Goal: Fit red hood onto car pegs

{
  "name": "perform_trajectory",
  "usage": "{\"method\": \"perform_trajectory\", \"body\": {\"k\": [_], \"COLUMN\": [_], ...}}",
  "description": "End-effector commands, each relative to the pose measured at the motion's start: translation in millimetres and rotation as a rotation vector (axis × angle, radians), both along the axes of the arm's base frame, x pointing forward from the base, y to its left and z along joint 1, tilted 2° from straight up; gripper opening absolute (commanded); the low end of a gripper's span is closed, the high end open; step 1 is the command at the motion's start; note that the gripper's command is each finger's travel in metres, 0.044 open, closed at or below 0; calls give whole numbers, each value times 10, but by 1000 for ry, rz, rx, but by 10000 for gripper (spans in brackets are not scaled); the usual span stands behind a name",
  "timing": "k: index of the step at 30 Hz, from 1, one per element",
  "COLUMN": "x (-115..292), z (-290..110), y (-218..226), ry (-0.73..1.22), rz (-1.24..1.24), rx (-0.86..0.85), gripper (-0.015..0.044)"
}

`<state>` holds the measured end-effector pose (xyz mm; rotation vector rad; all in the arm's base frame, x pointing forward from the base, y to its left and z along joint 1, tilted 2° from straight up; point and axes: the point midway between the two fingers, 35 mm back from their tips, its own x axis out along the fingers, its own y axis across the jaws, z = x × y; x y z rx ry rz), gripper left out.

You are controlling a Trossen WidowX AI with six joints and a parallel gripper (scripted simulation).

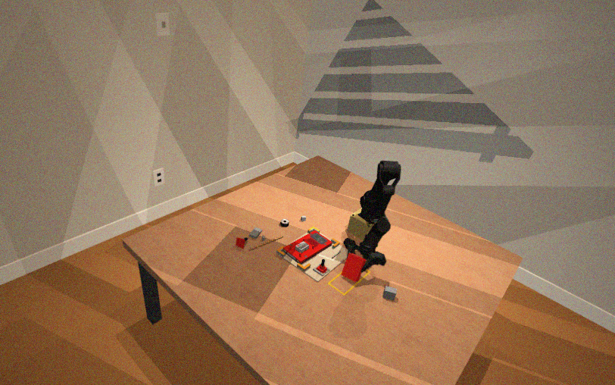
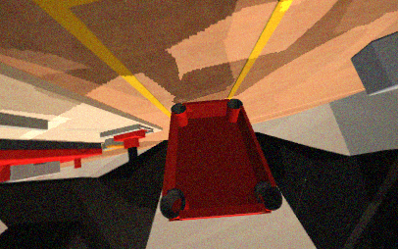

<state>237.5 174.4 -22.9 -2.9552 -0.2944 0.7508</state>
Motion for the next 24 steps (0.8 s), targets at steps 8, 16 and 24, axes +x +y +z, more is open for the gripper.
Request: {"method": "perform_trajectory", "body": {"k": [8, 16, 24], "x": [-17, -17, -17], "z": [-36, -35, -35], "y": [-8, -4, -4], "ry": [-8, -17, -17], "rz": [14, 18, 18], "rx": [-27, -35, -35], "gripper": [0, 210, 420]}}
